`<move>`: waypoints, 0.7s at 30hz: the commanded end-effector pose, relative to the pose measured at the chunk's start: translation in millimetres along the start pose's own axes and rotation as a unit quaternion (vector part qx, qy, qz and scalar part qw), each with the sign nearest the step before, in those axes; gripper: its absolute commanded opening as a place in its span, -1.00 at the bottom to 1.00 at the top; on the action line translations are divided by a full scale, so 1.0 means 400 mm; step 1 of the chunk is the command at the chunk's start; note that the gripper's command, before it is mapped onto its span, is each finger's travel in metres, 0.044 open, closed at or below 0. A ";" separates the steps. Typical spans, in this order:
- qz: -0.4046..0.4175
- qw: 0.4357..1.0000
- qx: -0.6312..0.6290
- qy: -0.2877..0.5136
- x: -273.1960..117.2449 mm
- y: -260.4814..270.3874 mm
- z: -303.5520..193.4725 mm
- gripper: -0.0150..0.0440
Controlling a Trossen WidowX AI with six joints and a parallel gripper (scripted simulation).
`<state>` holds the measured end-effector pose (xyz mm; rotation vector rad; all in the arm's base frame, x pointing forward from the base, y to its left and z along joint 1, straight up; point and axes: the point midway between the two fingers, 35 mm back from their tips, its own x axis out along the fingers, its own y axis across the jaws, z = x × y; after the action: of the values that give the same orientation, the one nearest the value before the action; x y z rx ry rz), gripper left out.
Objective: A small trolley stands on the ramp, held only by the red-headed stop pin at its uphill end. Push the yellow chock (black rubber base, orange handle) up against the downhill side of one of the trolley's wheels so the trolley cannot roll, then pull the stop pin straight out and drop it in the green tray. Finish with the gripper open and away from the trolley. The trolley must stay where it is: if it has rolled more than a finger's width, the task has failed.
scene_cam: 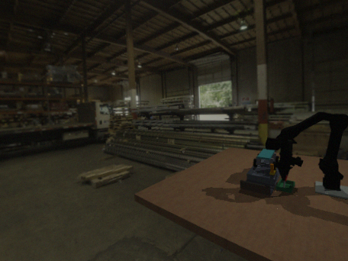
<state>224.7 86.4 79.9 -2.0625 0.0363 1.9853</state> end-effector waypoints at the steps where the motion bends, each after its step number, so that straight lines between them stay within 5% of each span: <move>1: -0.001 1.000 -0.003 -0.001 0.003 0.007 0.001 0.15; 21: -0.001 1.000 -0.003 -0.001 0.013 0.041 -0.001 0.15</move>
<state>223.1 72.9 73.3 -2.0635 0.0376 1.9857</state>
